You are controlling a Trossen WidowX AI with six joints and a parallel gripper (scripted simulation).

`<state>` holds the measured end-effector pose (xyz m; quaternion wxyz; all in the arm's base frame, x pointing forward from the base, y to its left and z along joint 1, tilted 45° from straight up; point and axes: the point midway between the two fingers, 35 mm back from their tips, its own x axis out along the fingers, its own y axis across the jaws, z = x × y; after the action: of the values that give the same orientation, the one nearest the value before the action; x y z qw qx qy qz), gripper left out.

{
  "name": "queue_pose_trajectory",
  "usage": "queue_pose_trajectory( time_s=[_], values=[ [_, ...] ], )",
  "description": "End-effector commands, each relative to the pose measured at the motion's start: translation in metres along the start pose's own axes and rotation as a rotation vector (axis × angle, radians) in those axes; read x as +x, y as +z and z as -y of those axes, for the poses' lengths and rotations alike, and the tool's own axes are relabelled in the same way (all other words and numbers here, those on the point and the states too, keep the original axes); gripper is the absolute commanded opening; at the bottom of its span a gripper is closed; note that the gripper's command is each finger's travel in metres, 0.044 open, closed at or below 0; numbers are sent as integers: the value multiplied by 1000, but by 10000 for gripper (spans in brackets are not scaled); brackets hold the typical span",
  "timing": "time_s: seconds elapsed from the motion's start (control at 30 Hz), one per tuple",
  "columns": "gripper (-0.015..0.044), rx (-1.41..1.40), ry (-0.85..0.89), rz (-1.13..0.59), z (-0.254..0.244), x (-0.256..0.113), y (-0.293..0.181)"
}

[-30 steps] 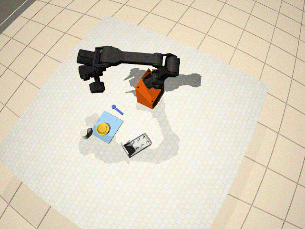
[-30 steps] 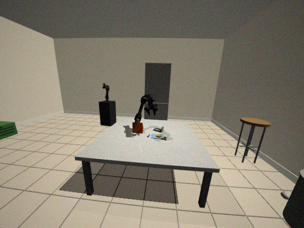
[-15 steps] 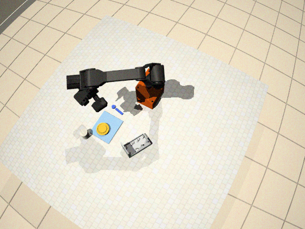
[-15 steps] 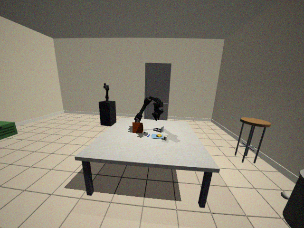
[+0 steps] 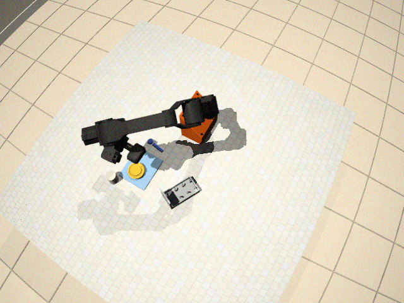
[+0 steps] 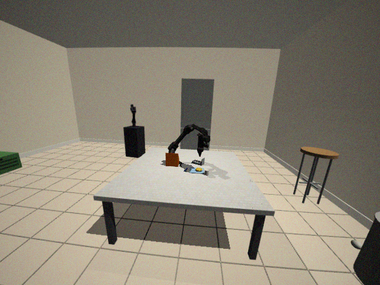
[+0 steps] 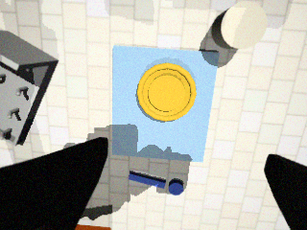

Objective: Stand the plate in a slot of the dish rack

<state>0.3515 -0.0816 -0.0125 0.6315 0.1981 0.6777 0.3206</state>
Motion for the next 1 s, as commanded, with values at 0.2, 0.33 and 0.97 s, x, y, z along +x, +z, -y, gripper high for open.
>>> queue_pose_trajectory(
  time_s=[0.2,0.33,0.97],
  values=[
    [400,-19,13,2,-4,104,3],
    [400,-20,15,2,-10,114,-2],
    [400,-19,15,2,-13,138,-3]
  ],
)
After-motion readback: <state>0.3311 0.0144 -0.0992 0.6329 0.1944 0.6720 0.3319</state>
